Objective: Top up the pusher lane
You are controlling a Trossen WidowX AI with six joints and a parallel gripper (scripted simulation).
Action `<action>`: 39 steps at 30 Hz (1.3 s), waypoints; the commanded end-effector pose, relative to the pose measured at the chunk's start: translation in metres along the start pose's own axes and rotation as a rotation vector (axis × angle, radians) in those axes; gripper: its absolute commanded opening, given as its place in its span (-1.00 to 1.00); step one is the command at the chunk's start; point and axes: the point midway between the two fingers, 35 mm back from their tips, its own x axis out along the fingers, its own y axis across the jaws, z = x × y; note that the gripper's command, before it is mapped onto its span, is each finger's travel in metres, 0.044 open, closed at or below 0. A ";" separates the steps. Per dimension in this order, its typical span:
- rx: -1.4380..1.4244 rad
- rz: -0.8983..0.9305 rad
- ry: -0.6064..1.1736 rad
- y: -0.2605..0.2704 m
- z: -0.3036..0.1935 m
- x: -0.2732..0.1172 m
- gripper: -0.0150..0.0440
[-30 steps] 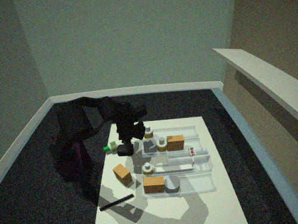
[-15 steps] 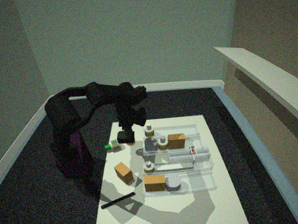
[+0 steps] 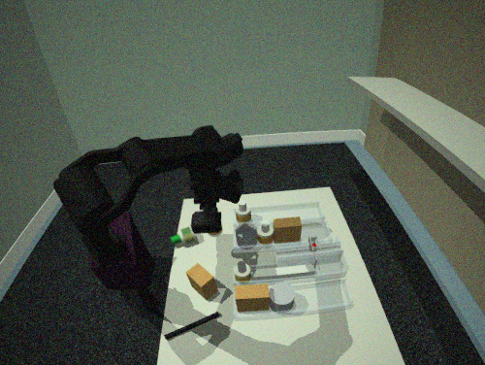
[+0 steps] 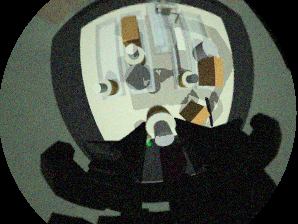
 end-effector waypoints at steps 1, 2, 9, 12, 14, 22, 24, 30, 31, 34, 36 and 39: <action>0.004 0.003 -0.004 -0.019 0.007 0.007 -0.49; 0.005 0.004 -0.005 -0.024 0.009 0.009 -0.49; 0.011 -0.001 -0.006 -0.060 0.017 0.024 -0.49; 0.015 -0.008 -0.006 -0.076 0.018 0.031 -0.49; 0.018 -0.013 -0.005 -0.087 0.018 0.035 -0.49; 0.020 -0.018 -0.005 -0.095 0.018 0.045 -0.49; 0.020 -0.018 -0.005 -0.095 0.018 0.051 -0.49; 0.020 -0.019 -0.005 -0.095 0.018 0.063 -0.49; 0.020 -0.019 -0.005 -0.095 0.018 0.063 -0.49; 0.020 -0.019 -0.005 -0.095 0.019 0.063 -0.49; 0.020 -0.019 -0.005 -0.095 0.019 0.063 -0.49; 0.020 -0.019 -0.005 -0.095 0.020 0.063 -0.49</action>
